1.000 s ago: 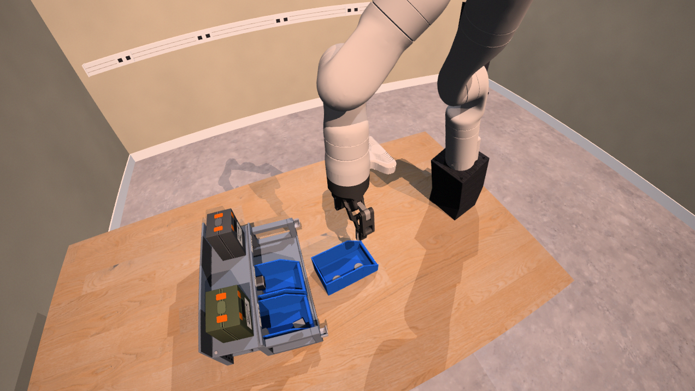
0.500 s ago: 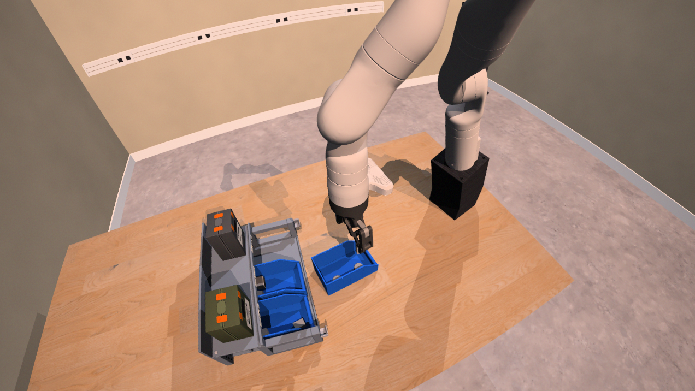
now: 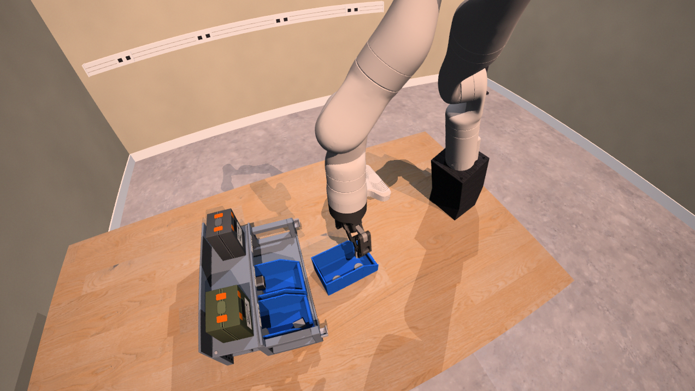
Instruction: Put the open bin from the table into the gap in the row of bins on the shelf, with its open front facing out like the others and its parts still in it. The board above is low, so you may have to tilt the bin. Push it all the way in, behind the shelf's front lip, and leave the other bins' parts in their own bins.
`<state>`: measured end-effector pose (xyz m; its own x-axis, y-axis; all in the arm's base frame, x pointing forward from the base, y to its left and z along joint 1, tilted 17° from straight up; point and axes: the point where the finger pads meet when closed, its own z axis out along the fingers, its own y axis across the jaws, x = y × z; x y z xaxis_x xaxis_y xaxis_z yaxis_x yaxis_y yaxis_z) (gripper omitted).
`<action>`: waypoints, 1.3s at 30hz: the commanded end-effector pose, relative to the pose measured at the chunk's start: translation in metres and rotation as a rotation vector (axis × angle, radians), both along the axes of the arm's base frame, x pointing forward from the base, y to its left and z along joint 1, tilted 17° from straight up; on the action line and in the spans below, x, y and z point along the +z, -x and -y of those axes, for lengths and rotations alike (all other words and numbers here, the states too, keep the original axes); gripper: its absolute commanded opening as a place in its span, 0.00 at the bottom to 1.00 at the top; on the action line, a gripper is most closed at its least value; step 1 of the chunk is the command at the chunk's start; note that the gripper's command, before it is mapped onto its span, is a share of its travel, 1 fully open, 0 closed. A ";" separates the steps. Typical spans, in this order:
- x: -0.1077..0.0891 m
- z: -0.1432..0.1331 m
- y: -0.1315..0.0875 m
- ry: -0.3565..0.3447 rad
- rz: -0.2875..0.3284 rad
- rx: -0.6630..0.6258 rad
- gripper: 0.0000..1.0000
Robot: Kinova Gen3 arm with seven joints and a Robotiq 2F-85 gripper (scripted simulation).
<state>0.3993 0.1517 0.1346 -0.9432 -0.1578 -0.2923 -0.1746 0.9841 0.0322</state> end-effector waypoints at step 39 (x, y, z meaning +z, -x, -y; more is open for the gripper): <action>0.013 0.001 0.004 -0.001 0.001 -0.002 1.00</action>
